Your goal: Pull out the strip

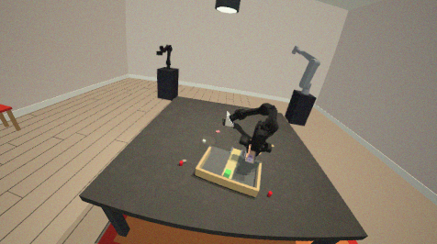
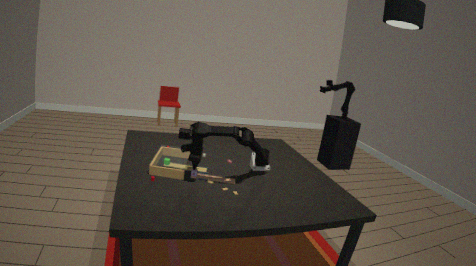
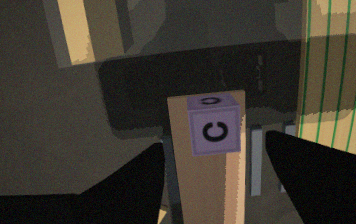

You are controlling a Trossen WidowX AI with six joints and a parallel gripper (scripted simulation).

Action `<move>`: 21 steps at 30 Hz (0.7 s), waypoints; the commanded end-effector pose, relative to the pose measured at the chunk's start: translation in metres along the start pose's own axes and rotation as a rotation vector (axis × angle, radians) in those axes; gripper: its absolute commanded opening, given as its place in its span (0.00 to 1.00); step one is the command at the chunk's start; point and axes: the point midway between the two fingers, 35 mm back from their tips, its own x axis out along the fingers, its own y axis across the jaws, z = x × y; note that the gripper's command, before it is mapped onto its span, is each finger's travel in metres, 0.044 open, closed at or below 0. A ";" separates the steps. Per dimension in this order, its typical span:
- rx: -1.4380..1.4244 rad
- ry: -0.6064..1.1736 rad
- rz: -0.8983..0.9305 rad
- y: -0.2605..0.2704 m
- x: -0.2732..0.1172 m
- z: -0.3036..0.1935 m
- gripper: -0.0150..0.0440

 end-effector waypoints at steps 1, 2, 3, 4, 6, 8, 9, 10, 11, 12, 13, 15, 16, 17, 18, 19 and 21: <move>0.007 0.005 -0.003 -0.002 0.009 0.000 0.68; 0.007 0.005 -0.003 -0.002 0.011 0.000 0.68; 0.007 0.005 -0.003 -0.002 0.012 0.000 0.68; 0.007 0.005 -0.003 -0.002 0.014 0.000 0.68; 0.007 0.005 -0.003 -0.002 0.017 0.000 0.68; 0.007 0.005 -0.002 -0.002 0.021 0.000 0.68; 0.007 0.005 -0.002 -0.002 0.022 0.000 0.68; 0.007 0.005 -0.002 -0.002 0.024 0.000 0.68; 0.007 0.005 -0.002 -0.002 0.025 0.000 0.68; 0.007 0.005 -0.002 -0.002 0.027 0.000 0.68; 0.007 0.005 -0.002 -0.002 0.029 0.000 0.68; 0.007 0.005 -0.001 -0.002 0.032 0.000 0.68; 0.007 0.005 -0.001 -0.002 0.034 0.000 0.68; 0.007 0.005 -0.001 -0.002 0.035 0.000 0.68; 0.007 0.005 -0.001 -0.002 0.037 -0.001 0.68; 0.007 0.005 -0.001 -0.002 0.038 -0.001 0.68; 0.007 0.005 0.000 -0.002 0.041 -0.001 0.68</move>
